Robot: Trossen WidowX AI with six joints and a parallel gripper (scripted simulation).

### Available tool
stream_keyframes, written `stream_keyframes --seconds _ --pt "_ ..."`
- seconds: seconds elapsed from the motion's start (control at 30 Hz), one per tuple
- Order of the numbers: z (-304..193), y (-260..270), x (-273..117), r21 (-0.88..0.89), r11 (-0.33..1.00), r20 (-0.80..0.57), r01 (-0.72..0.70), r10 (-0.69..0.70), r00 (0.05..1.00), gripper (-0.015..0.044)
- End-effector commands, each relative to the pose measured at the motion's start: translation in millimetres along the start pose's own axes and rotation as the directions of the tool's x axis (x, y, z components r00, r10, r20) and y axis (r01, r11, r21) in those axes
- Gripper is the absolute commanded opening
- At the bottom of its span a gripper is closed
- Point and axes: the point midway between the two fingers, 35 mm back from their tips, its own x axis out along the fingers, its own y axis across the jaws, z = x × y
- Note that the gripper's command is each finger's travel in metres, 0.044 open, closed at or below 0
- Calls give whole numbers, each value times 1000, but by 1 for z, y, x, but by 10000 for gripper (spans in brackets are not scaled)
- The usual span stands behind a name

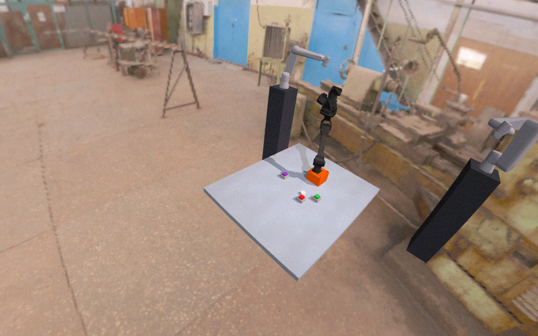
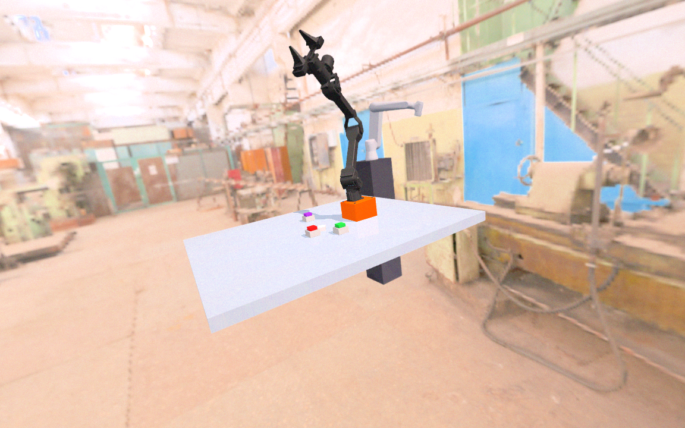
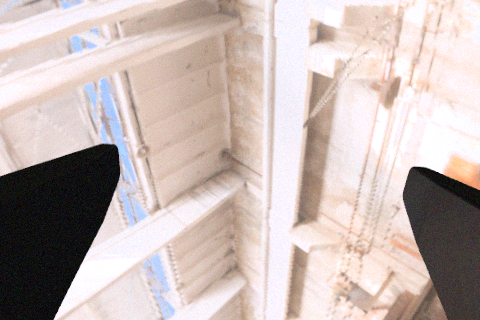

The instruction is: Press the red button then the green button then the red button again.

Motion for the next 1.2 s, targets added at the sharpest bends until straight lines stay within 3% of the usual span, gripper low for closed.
stream_keyframes --seconds 0.0,0.07,0.27,0.53,0.87,1.03,1.17 --pt "-2 -8 2 -15 1000 -5 24 -24 1000 400" --pt "-18 -75 13 -132 969 -44 206 -214 976 400" --pt "-31 -147 12 -261 887 -76 381 -413 908 400" --pt "-49 -284 -24 -507 603 -114 617 -756 645 400" --pt "-56 -418 -129 -761 168 -119 626 -986 119 400" --pt "-55 -462 -205 -863 -12 -111 506 -971 -213 400" --pt "-53 -481 -274 -925 -96 -105 367 -865 -490 400"
